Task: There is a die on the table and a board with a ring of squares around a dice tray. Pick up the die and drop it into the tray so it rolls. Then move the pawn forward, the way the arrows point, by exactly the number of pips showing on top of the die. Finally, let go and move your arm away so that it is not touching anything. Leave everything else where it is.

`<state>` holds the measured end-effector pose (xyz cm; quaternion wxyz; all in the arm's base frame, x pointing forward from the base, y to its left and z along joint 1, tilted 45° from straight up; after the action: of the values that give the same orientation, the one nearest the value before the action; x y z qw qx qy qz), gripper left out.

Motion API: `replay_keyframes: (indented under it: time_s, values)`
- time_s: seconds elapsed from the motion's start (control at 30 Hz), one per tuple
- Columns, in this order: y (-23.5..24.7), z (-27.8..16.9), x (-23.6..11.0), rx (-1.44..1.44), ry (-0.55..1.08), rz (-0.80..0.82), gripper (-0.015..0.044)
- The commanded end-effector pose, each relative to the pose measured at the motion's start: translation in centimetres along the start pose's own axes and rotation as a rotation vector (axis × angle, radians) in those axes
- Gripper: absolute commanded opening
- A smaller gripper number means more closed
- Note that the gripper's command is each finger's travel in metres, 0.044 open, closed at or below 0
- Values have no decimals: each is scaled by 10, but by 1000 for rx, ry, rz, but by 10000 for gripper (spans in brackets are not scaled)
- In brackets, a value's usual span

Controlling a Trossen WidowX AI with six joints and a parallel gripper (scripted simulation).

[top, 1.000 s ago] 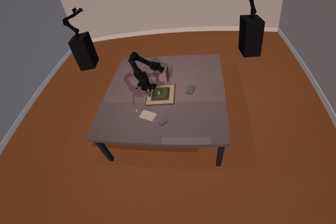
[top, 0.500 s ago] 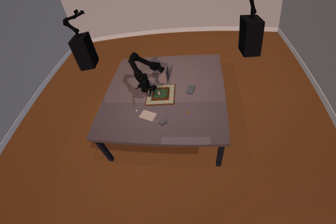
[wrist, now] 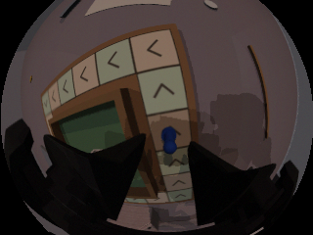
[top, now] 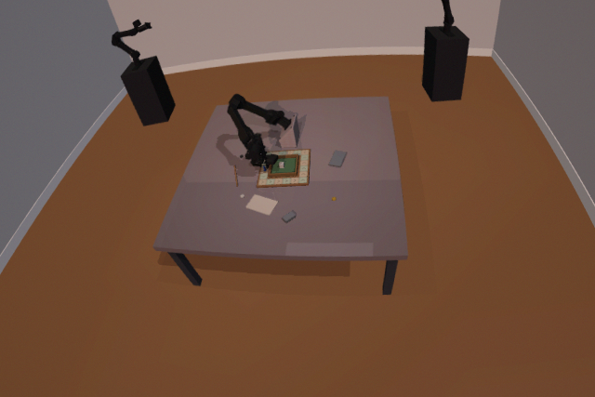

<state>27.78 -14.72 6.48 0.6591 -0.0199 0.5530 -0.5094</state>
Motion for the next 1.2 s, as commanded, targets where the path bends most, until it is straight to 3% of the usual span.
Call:
replay_keyframes:
  time_s: [0.0, 0.17, 0.37, 0.57, 0.77, 1.17]
  values:
    - [-2, -1, 9, -3, 2, -8, 200]
    - [-2, -1, 15, -3, 1, -9, 200]
    - [-2, -1, 15, -3, 1, -9, 43]
    - [-2, -1, 15, -3, 1, -9, 3]
    - [-1, -1, 11, -3, 2, -8, 0]
    - [8, 5, -59, -4, 8, 4, 0]
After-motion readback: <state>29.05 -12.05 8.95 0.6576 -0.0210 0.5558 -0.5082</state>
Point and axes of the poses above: the point midway between the two fingers, 35 mm back from their tips, its own x axis out along the fingers, its own y axis across the jaws, z = x × y, the point moved 2 cm from there along -x, back along the fingers, and after that the axes turned 14 degrees about x, right-handed, at the moved point
